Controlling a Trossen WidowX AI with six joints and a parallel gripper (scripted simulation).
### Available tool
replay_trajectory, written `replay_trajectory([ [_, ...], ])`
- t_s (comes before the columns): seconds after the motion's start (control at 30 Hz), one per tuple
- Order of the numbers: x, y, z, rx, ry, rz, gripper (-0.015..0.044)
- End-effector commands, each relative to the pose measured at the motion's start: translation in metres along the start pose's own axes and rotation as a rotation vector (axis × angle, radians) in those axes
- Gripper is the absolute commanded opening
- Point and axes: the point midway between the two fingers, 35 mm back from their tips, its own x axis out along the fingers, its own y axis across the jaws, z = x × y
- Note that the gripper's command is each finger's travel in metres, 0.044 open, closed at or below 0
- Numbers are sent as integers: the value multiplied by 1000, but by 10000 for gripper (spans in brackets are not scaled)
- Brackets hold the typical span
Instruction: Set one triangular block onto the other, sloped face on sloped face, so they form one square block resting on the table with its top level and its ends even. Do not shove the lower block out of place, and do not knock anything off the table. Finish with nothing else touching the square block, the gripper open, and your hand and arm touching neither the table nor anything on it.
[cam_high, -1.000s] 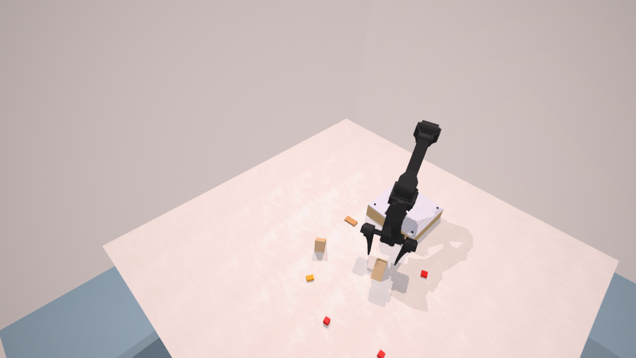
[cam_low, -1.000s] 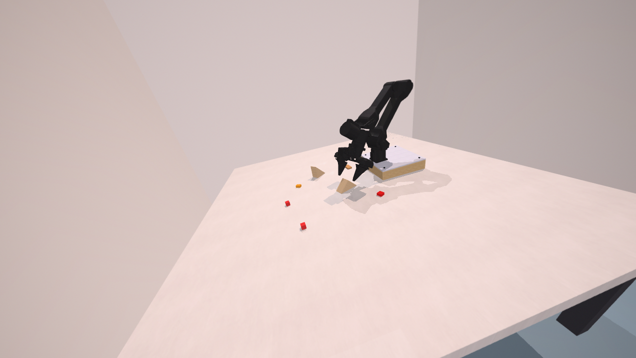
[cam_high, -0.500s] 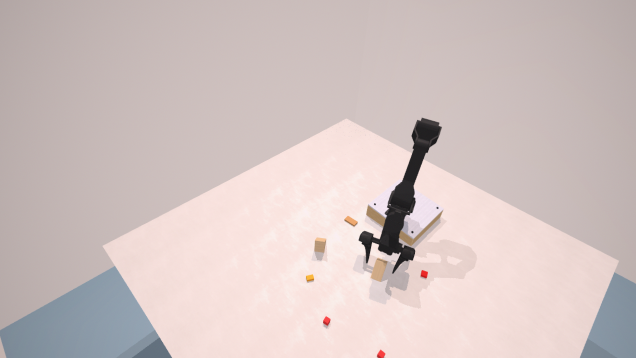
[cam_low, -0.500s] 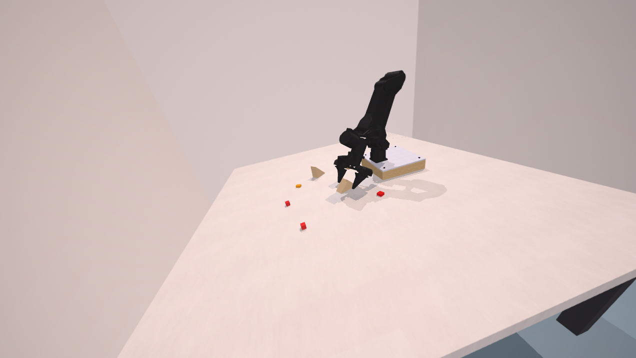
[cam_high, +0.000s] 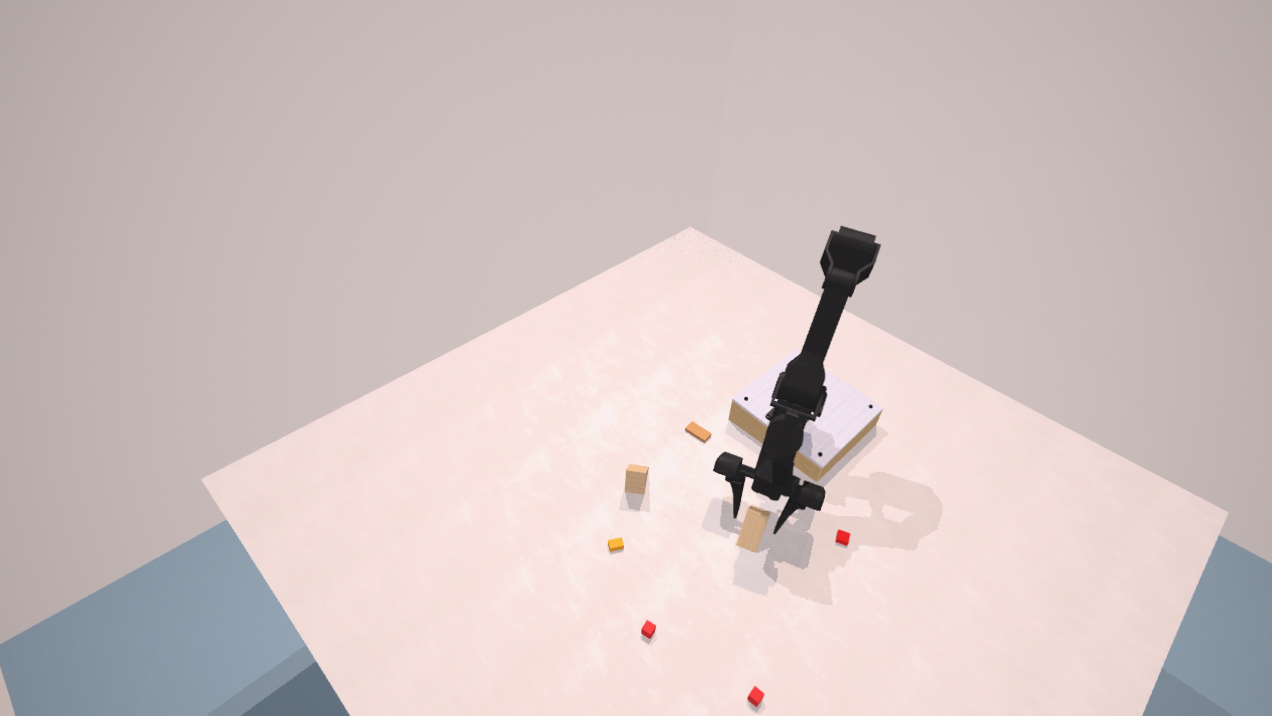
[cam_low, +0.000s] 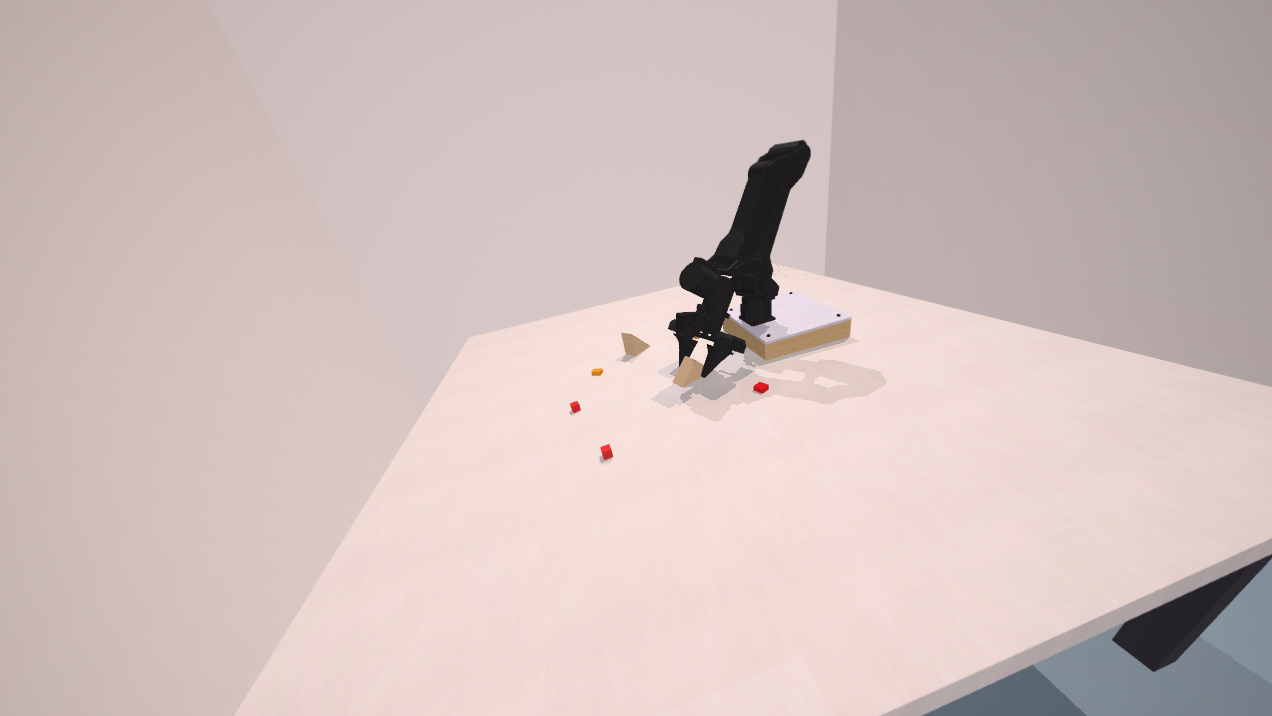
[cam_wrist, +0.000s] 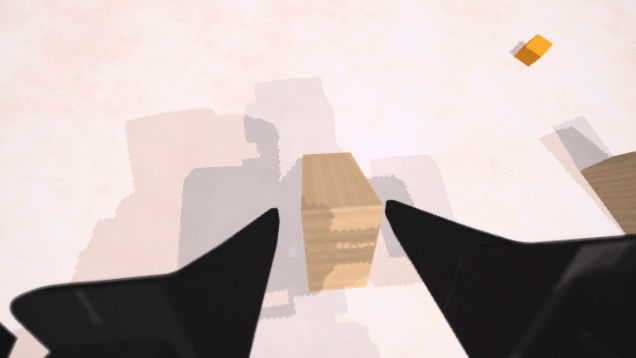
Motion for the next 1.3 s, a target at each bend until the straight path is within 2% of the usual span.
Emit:
replay_trajectory([
  [0.0,0,0,0,0,-1,1,230],
  [0.1,0,0,0,0,-1,1,151],
  [0.3,0,0,0,0,-1,1,111],
  [0.43,0,0,1,0,-1,1,6],
  [0.47,-1,0,3,0,-1,1,0],
  [1.27,-83,0,58,0,-1,0,0],
])
